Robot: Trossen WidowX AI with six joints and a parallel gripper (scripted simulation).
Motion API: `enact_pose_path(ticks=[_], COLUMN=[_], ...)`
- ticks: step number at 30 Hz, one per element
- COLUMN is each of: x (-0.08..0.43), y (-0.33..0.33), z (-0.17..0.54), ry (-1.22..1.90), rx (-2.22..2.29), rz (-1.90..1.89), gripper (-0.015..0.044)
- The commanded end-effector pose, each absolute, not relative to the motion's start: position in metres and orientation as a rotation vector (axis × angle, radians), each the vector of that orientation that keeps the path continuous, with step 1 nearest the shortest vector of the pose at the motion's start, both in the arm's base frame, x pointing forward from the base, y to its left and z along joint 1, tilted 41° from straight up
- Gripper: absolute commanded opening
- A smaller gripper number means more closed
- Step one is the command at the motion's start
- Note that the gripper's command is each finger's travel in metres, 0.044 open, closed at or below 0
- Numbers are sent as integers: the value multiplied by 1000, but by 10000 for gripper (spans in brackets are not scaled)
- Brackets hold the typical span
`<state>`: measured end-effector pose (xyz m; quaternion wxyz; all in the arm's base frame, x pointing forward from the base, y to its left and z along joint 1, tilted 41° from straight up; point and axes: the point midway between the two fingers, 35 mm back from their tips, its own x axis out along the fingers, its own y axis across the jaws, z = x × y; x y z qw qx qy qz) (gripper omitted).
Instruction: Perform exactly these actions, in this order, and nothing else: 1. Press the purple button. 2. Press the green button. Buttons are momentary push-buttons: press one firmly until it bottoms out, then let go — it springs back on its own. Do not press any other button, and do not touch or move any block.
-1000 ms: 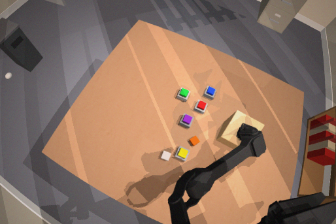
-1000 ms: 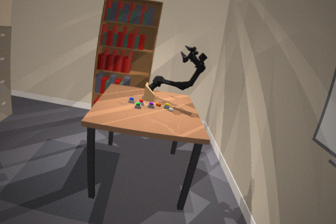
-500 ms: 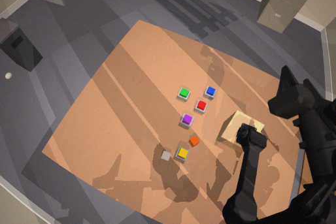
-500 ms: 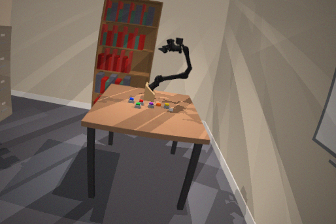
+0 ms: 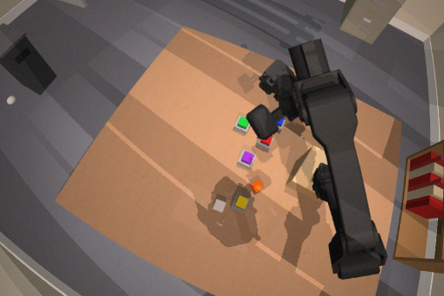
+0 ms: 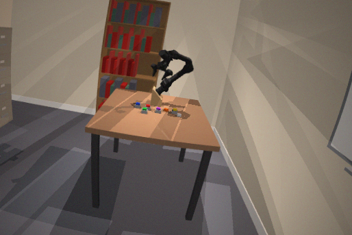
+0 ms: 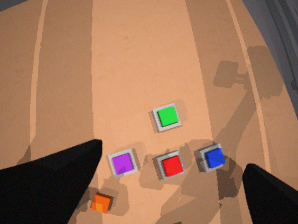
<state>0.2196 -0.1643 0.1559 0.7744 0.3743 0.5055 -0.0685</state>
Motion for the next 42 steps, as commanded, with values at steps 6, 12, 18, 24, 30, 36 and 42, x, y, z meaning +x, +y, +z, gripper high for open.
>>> enact_pose_path(ticks=[6,12,18,24,30,36,42], x=[237,237,243,242,242,243,244], y=[-39,-35,3,5,5,6,12], z=[69,67,22,20,20,19,12], ry=[1410,1417,1416,1416,1416,1416,1416], rx=[592,586,587,588,588,588,588], rz=[489,506,507,508,508,508,508], gripper=[400,400,242,85,20,20,20])
